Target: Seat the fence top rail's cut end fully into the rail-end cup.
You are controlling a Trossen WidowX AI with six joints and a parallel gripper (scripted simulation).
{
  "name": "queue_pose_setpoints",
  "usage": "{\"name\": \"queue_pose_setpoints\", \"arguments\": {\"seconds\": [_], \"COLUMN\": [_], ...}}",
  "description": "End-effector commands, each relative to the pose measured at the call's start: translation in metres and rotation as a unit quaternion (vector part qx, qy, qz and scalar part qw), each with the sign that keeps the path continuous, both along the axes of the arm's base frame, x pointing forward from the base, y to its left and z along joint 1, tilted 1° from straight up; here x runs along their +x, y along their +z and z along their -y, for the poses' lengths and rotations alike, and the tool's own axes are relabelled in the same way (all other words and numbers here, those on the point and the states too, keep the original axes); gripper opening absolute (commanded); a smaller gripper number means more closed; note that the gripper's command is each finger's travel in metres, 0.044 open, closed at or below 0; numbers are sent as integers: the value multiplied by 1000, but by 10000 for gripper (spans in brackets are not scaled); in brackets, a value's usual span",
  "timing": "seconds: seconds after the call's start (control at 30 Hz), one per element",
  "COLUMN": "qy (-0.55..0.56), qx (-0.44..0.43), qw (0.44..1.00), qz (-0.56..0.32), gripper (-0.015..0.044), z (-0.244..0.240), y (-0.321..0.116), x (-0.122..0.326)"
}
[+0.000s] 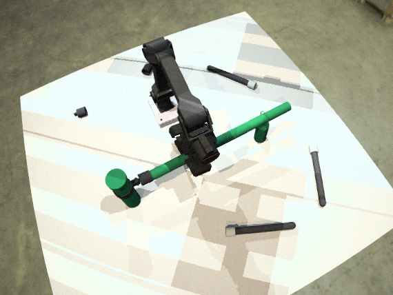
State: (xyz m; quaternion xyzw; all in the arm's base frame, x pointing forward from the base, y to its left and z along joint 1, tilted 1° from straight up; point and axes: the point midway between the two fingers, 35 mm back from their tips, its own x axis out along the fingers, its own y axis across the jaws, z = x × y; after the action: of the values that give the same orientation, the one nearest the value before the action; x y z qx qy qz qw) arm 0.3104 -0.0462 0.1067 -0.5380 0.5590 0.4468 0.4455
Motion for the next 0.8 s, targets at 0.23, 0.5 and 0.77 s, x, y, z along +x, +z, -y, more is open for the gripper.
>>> {"name": "queue_pose_setpoints", "arguments": {"seconds": [0.23,0.5,0.77], "qy": [-1,0,0], "qx": [-7,0,-1], "qw": [1000,1000,1000], "qz": [1,0,0], "gripper": [0,0,0], "z": [4,0,0], "y": [2,0,0], "x": [0,0,0]}}
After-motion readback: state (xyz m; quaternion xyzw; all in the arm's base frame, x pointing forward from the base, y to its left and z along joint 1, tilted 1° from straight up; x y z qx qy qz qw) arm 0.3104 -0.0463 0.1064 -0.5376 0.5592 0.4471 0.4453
